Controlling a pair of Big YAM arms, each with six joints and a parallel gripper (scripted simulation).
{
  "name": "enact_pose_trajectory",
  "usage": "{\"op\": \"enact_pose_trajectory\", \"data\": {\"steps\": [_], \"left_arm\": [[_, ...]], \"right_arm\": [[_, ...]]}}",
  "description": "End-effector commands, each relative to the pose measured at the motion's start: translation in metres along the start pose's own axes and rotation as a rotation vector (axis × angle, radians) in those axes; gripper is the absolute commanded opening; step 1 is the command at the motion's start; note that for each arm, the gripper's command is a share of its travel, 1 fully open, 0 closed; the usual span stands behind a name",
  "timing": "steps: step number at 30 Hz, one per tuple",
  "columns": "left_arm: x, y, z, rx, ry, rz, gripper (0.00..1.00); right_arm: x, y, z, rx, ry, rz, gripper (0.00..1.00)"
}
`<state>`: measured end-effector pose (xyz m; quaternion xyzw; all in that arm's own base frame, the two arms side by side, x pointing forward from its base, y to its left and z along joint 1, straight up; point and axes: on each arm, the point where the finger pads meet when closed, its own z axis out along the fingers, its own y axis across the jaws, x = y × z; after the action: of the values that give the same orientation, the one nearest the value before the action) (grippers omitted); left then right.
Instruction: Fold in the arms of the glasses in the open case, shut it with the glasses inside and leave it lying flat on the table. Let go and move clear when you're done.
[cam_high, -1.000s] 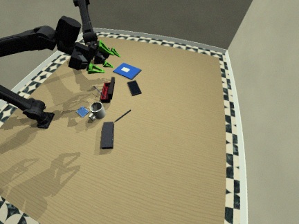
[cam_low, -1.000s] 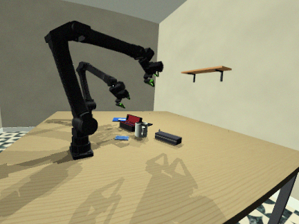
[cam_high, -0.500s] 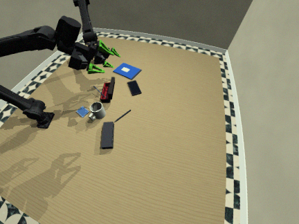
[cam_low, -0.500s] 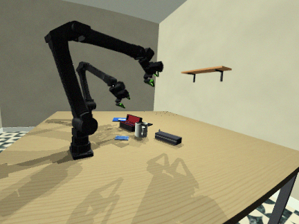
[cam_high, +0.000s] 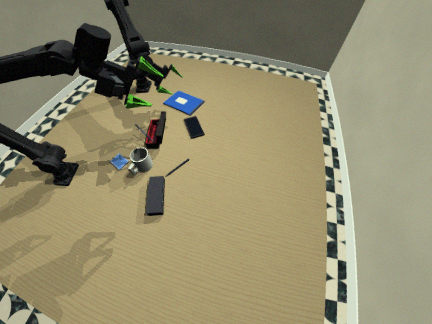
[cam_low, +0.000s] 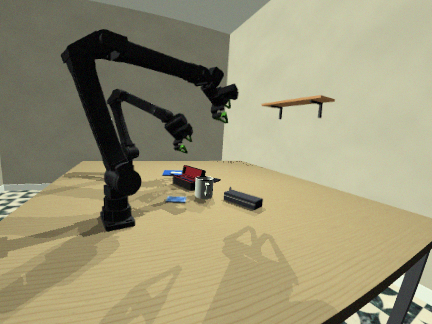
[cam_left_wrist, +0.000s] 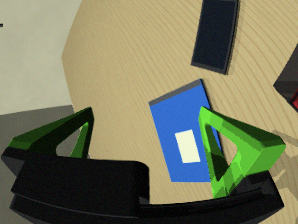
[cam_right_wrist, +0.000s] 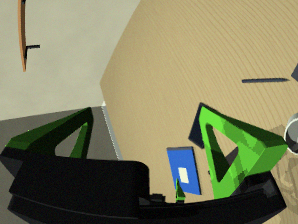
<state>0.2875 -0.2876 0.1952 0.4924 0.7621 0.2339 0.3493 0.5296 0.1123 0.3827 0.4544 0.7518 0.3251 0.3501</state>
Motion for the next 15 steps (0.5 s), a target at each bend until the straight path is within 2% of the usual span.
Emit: {"op": "enact_pose_trajectory", "data": {"steps": [1,3,5,9,13,15], "left_arm": [[-0.034,0.038,-0.014,-0.023,-0.075,-0.131,1.00],[-0.035,0.035,0.005,-0.006,-0.053,-0.149,1.00],[-0.037,0.049,0.010,-0.004,-0.064,-0.208,1.00],[-0.041,0.094,0.006,-0.019,-0.125,-0.355,1.00],[-0.042,0.118,0.026,-0.018,-0.133,-0.446,1.00],[-0.041,0.146,0.016,-0.036,-0.180,-0.518,1.00]], "right_arm": [[-0.017,0.018,-0.016,-0.071,-0.037,-0.078,1.00],[-0.019,0.018,-0.016,-0.083,-0.046,-0.126,1.00],[-0.024,0.021,-0.019,-0.101,-0.062,-0.169,1.00],[-0.035,0.025,-0.024,-0.133,-0.098,-0.256,1.00],[-0.045,0.029,-0.029,-0.161,-0.135,-0.343,1.00],[-0.049,0.031,-0.032,-0.174,-0.154,-0.386,1.00]]}}
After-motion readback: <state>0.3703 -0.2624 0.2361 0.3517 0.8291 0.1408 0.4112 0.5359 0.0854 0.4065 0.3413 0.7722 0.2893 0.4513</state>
